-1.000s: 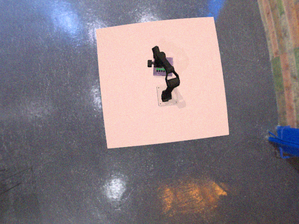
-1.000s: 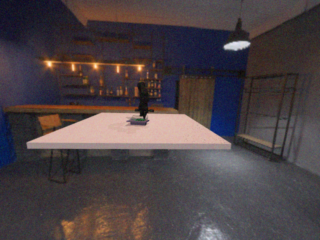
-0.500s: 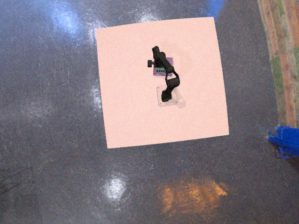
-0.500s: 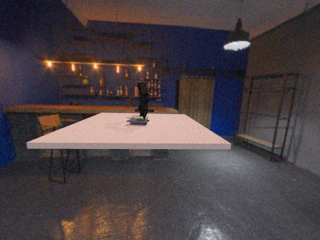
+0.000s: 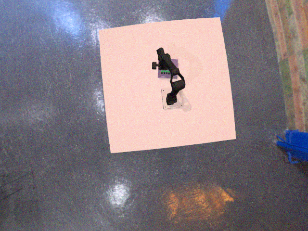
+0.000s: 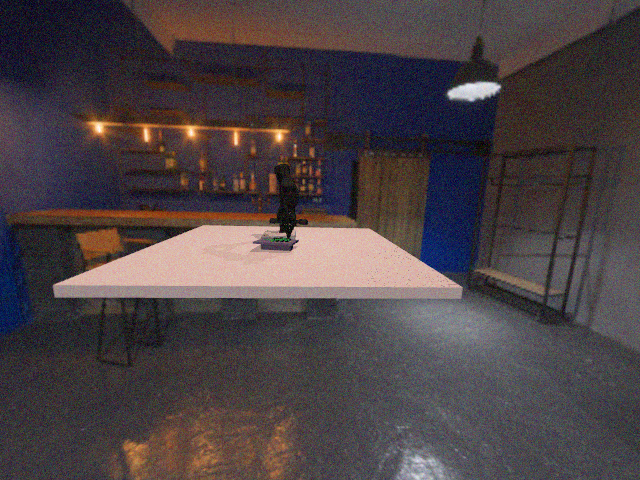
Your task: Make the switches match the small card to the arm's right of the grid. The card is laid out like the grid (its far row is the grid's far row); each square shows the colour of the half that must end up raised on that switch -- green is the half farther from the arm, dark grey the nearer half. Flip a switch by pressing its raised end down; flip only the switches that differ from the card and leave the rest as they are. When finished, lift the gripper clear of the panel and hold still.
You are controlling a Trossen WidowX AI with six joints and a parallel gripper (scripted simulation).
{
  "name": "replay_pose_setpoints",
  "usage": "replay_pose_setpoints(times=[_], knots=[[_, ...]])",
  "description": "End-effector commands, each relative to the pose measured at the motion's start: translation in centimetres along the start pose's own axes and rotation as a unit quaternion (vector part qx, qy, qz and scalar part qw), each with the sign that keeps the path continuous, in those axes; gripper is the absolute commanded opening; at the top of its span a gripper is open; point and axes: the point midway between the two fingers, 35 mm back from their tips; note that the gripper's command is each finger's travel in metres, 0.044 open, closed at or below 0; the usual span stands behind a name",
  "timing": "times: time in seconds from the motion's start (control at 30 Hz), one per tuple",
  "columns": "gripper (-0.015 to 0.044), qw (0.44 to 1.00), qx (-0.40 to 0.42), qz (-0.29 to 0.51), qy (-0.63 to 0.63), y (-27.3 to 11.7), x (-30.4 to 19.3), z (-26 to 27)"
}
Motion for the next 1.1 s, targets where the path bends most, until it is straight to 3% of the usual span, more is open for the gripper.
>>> replay_pose_setpoints(times=[0.0, 0.83, 1.07], knots=[[0.0000, 1.000, -0.002, 0.000, -0.002, 0.2, 0.0, 0.0], [0.0000, 1.000, -0.002, 0.000, -0.002, 0.5, 0.0, 0.0], [0.0000, 1.000, -0.005, 0.013, -0.002, -6.1, 0.3, 0.0]])
Point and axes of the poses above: the point midway between the two fingers, 35 mm back from their tips, its own y axis out along the fingers, its own z axis across the jaws, x = y × z, and after that the axes turned 12 degrees about y, right-handed
